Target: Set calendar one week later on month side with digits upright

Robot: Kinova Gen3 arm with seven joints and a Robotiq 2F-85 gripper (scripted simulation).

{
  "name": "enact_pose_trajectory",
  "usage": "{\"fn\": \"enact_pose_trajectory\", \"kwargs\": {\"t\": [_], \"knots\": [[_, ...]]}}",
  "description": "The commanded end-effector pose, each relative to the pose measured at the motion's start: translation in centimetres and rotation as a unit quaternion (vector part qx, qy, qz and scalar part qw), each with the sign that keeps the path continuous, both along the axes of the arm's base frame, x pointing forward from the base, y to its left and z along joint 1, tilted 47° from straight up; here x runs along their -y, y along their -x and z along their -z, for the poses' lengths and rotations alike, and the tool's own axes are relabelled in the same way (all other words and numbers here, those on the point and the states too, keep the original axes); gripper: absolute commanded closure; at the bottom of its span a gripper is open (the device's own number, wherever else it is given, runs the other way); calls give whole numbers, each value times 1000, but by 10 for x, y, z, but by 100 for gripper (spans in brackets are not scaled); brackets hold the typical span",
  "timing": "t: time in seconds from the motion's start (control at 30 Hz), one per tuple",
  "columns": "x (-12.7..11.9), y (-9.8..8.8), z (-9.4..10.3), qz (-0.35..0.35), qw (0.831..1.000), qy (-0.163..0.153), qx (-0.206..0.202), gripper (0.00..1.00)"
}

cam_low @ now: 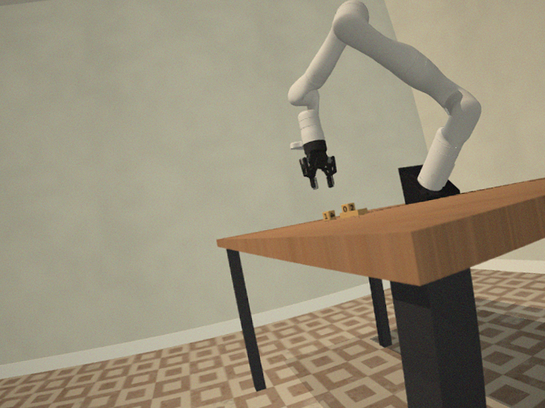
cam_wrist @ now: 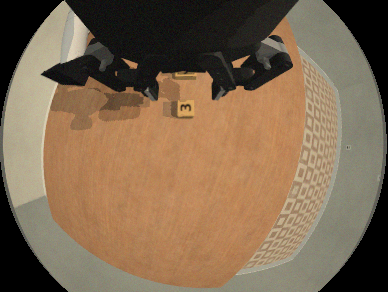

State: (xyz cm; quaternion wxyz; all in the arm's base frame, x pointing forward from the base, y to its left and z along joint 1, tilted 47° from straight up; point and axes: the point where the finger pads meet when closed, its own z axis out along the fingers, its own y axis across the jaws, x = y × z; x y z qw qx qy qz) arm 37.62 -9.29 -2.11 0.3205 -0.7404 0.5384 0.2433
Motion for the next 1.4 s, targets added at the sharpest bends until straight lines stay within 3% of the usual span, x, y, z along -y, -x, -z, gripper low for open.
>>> {"fn": "enact_pose_trajectory", "kwargs": {"t": [0.0,1.03,1.37], "knots": [[1,0,0,1,1000,1,1,0],[0,0,-1,8,1000,1,-8,0],[-1,2,-2,34,999,0,-39,0]]}}
